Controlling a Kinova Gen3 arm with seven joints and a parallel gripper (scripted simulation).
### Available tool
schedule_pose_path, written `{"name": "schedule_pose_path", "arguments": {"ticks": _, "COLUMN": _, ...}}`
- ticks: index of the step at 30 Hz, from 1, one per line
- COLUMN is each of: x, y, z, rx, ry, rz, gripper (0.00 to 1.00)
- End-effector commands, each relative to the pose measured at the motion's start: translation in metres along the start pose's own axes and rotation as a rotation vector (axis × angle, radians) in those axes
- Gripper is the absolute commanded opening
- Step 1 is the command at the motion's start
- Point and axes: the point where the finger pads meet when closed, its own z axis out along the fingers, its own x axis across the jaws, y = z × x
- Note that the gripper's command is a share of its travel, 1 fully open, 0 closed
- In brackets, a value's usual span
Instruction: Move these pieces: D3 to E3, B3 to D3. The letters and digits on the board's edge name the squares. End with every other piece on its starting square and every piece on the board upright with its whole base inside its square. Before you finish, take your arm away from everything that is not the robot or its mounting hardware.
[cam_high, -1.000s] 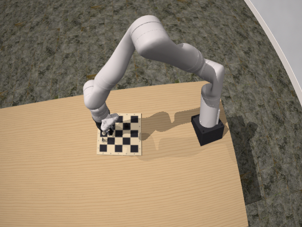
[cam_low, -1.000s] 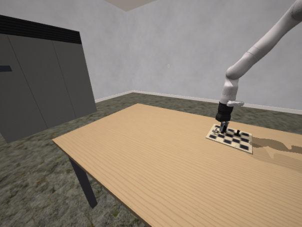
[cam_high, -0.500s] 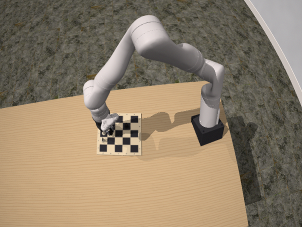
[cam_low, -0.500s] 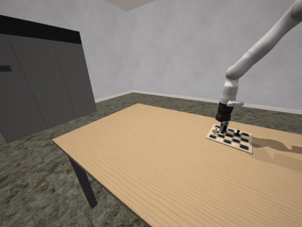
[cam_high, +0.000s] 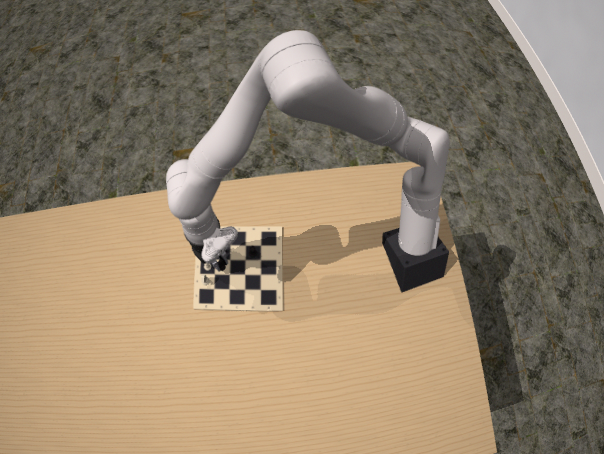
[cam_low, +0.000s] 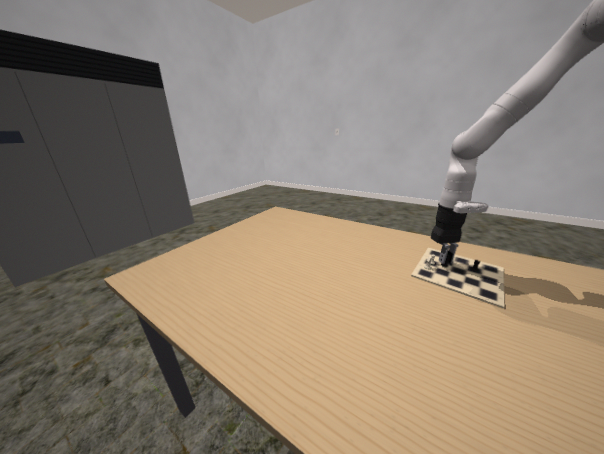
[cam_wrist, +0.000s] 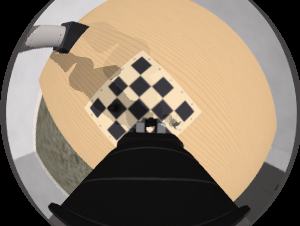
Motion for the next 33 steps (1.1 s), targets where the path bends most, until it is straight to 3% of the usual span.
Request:
{"name": "schedule_pose_path", "arguments": {"ticks": 1, "x": 0.001, "y": -0.002, "z": 0.0007, "rx": 0.003, "ry": 0.002, "rz": 0.004, "gripper": 0.0}}
{"name": "schedule_pose_path", "arguments": {"ticks": 33, "x": 0.0006, "y": -0.002, "z": 0.0051, "rx": 0.003, "ry": 0.002, "rz": 0.004, "gripper": 0.0}}
